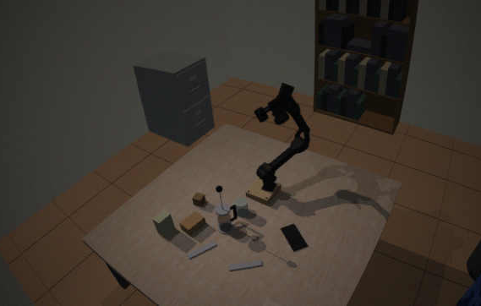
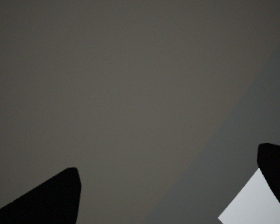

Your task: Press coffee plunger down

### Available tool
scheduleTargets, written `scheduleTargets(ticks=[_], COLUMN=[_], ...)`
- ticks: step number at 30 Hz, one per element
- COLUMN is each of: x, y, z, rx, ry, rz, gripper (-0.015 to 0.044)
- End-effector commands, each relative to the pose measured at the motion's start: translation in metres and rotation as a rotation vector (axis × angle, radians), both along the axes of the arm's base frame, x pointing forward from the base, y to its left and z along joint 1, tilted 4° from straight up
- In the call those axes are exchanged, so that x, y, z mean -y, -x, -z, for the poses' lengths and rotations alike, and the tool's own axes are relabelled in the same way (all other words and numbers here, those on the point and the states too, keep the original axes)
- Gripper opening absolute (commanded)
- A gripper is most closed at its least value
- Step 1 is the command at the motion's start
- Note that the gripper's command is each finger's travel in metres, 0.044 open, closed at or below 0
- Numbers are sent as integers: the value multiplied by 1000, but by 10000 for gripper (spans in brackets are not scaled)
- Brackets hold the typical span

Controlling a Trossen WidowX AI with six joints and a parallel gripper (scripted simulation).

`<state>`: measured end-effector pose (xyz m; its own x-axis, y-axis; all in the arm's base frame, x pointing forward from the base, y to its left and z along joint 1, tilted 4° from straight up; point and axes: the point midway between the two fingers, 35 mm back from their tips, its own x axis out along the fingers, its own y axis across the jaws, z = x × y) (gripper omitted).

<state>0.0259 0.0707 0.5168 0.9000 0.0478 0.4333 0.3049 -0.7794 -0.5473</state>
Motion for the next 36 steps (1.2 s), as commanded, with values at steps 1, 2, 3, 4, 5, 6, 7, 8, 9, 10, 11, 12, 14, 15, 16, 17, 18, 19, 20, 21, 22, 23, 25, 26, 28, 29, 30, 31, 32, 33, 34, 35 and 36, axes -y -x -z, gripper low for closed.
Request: scheduleTargets(ticks=[1,2,3,4,5,6,7,8,9,10,11,12,14,15,16,17,18,19,20,21,22,23,25,26,28,29,30,31,32,33,34,35,36], x=[2,5,11,17,25,34,43,52,60,68,75,82,91,94,97,100,103,106,108,110,112,114,117,119,122,123,124,125,126,126,126,126,127], y=[-2,-5,-11,-18,-26,-37,-48,-60,-71,-83,-94,-106,-122,-130,-137,-143,-150,-156,-162,-168,-174,-180,-190,-195,-205,-210,-215,-220,-225,-227,-228,-228,-228], z=[0,1,2,3,5,8,12,17,22,28,34,42,53,58,63,69,75,81,88,94,101,107,121,129,142,149,155,161,167,171,173,174,177], rx=[-6,-16,-32,-52,-76,-106,-135,-163,-189,-213,-235,-254,-277,-285,-291,-296,-299,-300,-299,-297,-292,-285,-262,-242,-202,-181,-158,-132,-107,-89,-82,-82,-82], ry=[-20,-58,-115,-191,-285,-397,-518,-634,-756,-877,-997,-1116,-1292,-1353,-1432,-1508,-1582,-1655,-1726,-1796,-1868,-1938,-2074,-2145,-2270,-2325,-2378,-2429,-2475,-2504,-2513,-2513,-2513], rz=[-6,-16,-30,-49,-71,-96,-119,-137,-153,-164,-172,-176,-175,-171,-165,-158,-149,-139,-127,-113,-97,-80,-40,-15,34,57,80,105,128,143,148,148,148], gripper=[426,440,440,440,440,440,440,440,440,440,440,440,440,440,440,440,440,440,440,440,440,440,440,440,440,440,440,440,440,440,440,440,440])
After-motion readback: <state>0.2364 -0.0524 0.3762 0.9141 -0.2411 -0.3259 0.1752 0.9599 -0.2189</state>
